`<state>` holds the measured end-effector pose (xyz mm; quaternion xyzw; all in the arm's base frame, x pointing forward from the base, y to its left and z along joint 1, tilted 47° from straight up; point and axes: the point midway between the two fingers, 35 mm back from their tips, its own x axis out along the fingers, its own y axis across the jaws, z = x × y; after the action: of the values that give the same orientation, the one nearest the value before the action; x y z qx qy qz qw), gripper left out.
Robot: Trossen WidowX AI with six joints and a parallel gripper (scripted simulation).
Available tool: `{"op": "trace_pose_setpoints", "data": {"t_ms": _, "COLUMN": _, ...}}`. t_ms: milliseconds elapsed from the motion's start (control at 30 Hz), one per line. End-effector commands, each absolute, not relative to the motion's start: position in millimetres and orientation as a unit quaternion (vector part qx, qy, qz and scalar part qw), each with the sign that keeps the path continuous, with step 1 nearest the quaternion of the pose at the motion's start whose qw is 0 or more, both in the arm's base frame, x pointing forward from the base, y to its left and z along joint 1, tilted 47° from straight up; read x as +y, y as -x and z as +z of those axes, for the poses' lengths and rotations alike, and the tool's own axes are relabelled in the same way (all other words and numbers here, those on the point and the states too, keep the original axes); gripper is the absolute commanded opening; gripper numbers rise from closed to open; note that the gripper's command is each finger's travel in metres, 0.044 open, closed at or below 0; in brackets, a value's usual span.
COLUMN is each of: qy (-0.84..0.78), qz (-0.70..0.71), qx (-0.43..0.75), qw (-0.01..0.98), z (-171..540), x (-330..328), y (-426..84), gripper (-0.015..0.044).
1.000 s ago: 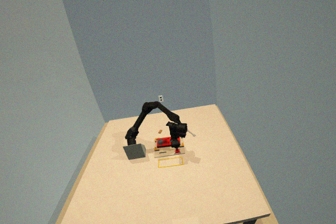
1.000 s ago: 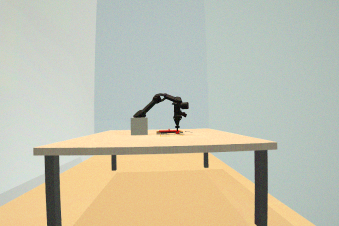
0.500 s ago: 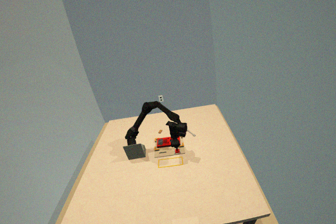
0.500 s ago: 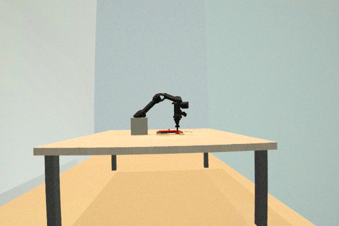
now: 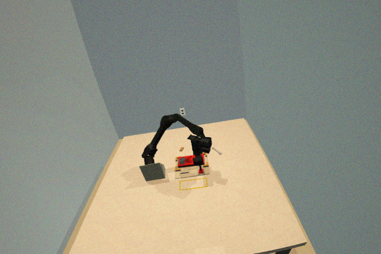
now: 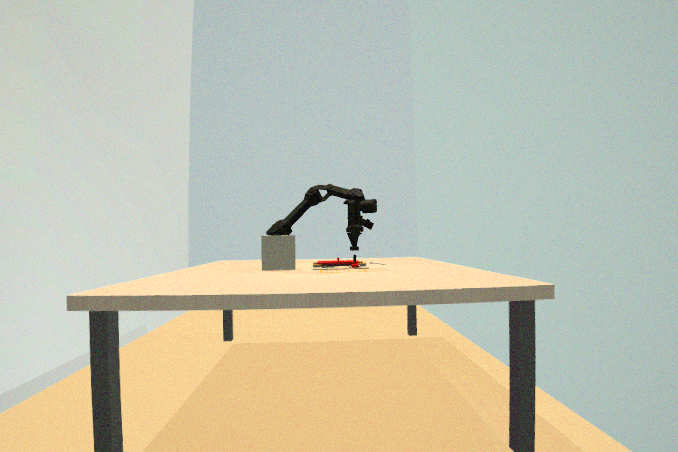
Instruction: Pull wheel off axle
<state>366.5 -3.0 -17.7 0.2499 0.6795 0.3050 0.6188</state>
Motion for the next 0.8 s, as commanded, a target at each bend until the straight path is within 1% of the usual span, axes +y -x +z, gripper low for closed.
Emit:
{"op": "trace_pose_setpoints", "data": {"t_ms": 0, "qy": -0.247, "qz": 0.304, "qx": 0.677, "qw": 0.623, "z": -5, "x": -17, "y": -369, "gripper": 0.0000}}
{"op": "trace_pose_setpoints", "data": {"t_ms": 133, "qy": -0.250, "qz": 0.303, "qx": 0.678, "qw": 0.621, "z": -13, "x": -15, "y": -366, "gripper": 0.0000}}
{"op": "trace_pose_setpoints", "data": {"t_ms": 767, "qy": -0.244, "qz": 0.301, "qx": 0.679, "qw": 0.624, "z": -76, "x": -96, "y": -313, "gripper": 0.0000}}
